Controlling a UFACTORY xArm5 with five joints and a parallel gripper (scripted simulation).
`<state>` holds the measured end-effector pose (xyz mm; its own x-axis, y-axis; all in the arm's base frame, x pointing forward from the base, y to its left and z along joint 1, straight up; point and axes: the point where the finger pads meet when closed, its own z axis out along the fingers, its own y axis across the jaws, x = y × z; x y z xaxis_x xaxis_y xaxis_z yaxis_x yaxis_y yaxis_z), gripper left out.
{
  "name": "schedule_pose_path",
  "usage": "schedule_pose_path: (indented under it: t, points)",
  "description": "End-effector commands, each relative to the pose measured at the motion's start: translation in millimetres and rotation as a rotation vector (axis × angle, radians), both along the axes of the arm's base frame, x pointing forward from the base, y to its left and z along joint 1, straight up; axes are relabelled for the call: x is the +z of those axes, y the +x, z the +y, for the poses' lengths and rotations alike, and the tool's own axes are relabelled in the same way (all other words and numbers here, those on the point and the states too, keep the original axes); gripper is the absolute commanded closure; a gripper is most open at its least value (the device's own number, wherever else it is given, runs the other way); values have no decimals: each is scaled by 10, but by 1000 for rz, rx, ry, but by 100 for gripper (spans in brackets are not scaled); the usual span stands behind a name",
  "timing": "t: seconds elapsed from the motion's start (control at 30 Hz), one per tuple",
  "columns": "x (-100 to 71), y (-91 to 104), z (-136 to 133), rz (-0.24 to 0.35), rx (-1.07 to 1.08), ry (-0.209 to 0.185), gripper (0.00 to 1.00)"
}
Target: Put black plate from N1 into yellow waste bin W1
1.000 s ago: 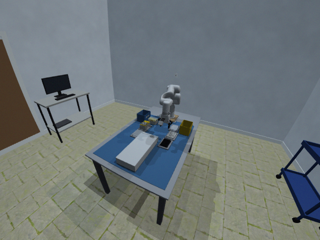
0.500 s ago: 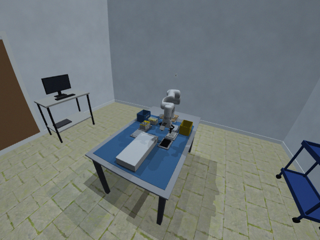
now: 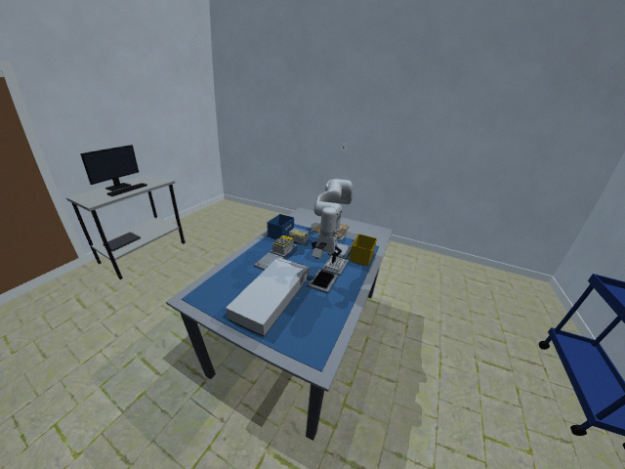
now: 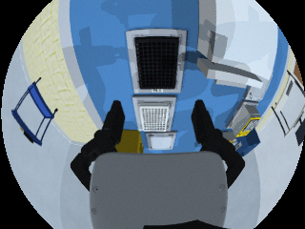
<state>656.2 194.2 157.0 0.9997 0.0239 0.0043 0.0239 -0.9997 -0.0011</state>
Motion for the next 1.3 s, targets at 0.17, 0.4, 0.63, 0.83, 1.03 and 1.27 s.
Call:
schedule_pose_path:
  t: [0.17,0.4,0.63,0.83,1.03,1.27]
  points:
    - [-26,10,4,-4,0,1,0]
    - [-143,11,3,-4,0,1,0]
    - [-226,12,3,-4,0,1,0]
    - [-326,13,3,-4,0,1,0]
    - [-393,13,3,-4,0,1,0]
    - [-509,14,2,-4,0,1,0]
